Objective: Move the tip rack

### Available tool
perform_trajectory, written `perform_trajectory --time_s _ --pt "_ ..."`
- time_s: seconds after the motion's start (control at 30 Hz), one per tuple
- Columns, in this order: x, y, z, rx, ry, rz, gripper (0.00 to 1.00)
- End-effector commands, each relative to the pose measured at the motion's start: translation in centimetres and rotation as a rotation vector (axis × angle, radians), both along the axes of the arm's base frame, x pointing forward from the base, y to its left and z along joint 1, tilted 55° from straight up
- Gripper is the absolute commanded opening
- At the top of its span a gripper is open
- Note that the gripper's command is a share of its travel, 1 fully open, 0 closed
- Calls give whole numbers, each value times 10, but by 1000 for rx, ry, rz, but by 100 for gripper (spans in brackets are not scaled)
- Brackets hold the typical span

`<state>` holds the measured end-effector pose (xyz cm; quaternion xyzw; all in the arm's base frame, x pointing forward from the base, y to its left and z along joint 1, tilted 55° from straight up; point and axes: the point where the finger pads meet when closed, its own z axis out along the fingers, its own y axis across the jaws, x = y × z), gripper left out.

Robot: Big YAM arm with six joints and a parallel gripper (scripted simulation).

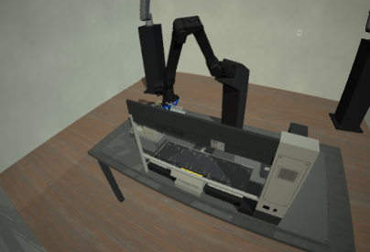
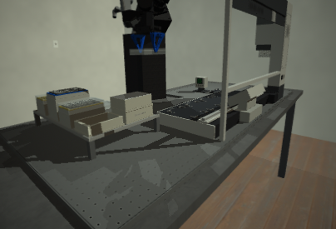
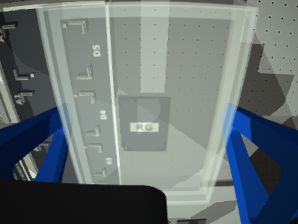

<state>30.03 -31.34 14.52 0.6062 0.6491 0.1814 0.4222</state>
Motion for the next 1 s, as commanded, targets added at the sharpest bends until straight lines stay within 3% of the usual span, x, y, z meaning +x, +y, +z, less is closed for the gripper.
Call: perform_trajectory --time_s 0.0,0.1,0.13,0.4,0.6,0.97 --pt "0 -3 5 -2 -9 -12 0" --pt "0 -3 5 -2 -9 -12 0" --pt "-9 -6 -8 20 -6 -30 0" --pt "-35 -13 -38 4 1 -18 0" --pt "-35 -26 -31 10 4 -19 0" --pt "-41 -80 -12 6 1 -21 0"
